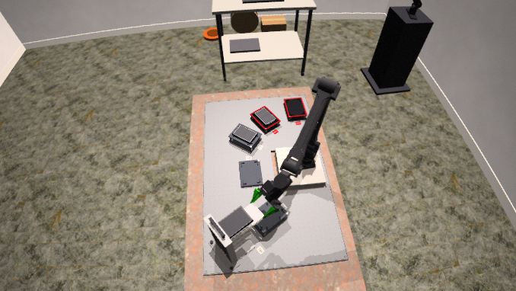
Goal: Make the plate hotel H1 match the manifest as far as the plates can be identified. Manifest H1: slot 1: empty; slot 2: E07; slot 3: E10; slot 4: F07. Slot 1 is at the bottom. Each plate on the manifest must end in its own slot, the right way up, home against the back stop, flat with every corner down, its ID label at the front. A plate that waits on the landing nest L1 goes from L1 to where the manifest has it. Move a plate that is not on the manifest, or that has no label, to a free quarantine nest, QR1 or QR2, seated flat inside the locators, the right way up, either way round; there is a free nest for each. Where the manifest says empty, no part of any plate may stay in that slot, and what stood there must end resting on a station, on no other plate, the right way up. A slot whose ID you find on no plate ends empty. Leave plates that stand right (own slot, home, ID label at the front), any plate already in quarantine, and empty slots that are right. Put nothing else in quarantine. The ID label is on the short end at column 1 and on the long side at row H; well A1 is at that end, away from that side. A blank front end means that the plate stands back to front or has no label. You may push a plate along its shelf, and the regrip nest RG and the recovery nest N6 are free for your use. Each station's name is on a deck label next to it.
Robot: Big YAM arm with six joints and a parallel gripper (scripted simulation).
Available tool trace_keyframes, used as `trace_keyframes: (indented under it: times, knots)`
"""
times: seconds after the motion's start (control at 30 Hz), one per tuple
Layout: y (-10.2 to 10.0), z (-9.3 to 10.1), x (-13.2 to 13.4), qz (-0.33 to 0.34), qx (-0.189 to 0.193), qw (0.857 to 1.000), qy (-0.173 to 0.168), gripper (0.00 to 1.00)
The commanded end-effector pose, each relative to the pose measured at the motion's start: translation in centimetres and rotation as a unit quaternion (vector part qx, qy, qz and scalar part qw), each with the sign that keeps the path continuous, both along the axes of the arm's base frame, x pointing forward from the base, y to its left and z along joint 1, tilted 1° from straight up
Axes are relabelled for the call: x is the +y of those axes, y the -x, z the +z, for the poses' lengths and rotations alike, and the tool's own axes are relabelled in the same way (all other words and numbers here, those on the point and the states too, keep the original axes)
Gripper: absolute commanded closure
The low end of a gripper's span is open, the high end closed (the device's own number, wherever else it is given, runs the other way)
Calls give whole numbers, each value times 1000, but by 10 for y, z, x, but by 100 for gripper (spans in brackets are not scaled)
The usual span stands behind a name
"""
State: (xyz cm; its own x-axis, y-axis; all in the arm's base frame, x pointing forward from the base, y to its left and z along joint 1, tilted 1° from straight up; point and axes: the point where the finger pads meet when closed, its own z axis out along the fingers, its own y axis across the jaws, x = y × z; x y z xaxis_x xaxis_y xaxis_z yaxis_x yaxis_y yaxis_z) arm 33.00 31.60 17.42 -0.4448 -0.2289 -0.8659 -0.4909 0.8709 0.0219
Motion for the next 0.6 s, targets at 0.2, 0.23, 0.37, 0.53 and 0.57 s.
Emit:
trace_keyframes:
  times: [0.2, 0.23, 0.37, 0.53, 0.57]
  knots:
    - [15, 13, -3, 0, -5, 1000, -13, 14]
    - [16, 13, -4, 0, -5, 1000, -13, 14]
    - [19, 12, -5, 0, -4, 1000, -13, 14]
    - [24, 12, -9, 0, -4, 1000, -13, 14]
    - [26, 12, -9, 0, -4, 1000, -13, 14]
